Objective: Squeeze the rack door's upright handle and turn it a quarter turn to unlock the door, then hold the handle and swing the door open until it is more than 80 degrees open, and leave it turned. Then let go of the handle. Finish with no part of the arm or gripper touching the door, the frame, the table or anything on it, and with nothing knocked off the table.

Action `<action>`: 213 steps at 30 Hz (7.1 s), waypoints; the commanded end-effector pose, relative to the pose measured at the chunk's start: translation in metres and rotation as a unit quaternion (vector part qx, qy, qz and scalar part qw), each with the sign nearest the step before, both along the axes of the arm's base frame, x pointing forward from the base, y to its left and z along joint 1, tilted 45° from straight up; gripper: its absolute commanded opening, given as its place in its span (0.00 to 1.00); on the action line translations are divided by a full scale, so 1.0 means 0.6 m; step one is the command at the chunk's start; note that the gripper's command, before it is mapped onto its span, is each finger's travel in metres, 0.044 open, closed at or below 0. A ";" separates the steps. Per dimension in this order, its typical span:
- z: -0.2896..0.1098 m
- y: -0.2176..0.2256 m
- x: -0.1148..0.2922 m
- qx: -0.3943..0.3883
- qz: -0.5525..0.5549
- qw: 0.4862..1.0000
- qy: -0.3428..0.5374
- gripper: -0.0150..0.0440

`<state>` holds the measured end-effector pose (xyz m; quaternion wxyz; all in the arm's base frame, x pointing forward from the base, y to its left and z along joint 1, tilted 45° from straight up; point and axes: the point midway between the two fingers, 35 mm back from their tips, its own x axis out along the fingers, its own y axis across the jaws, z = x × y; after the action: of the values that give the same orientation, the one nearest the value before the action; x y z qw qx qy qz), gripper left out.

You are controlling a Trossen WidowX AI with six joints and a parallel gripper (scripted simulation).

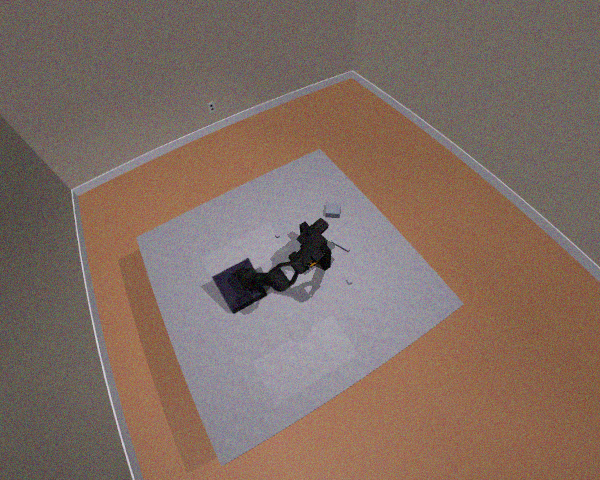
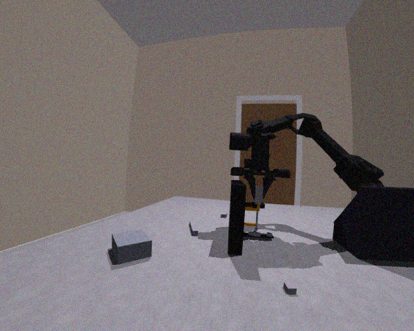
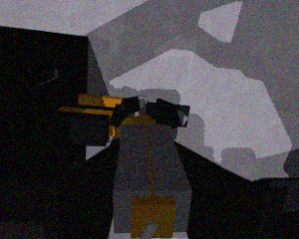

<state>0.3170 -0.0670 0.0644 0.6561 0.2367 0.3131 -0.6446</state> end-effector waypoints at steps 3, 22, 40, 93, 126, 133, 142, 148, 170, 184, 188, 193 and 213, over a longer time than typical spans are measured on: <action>0.001 -0.001 0.001 -0.005 -0.105 0.989 -0.104 0.30; 0.001 -0.001 0.000 -0.007 -0.148 0.978 -0.146 0.30; 0.001 -0.001 0.000 -0.004 -0.087 0.992 -0.086 0.76; 0.001 -0.001 0.000 0.024 0.664 0.372 0.648 0.76; 0.001 -0.001 0.000 0.026 0.714 -0.052 0.698 0.43; 0.001 -0.001 0.000 0.026 0.714 -0.052 0.698 0.35; 0.001 0.000 0.000 0.026 0.714 -0.046 0.698 0.30; -0.001 0.002 -0.007 0.026 0.715 0.013 0.698 0.30; -0.016 0.019 -0.045 0.026 0.699 0.214 0.682 0.30; -0.035 0.038 -0.078 0.026 0.678 0.320 0.661 0.30; -0.041 0.045 -0.086 0.025 0.671 0.347 0.654 0.30; -0.049 0.054 -0.097 0.025 0.662 0.383 0.644 0.30; -0.086 0.093 -0.129 0.024 0.617 0.509 0.600 0.30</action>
<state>0.2398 -0.0143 0.0156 0.5238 -0.4575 0.7177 -0.0354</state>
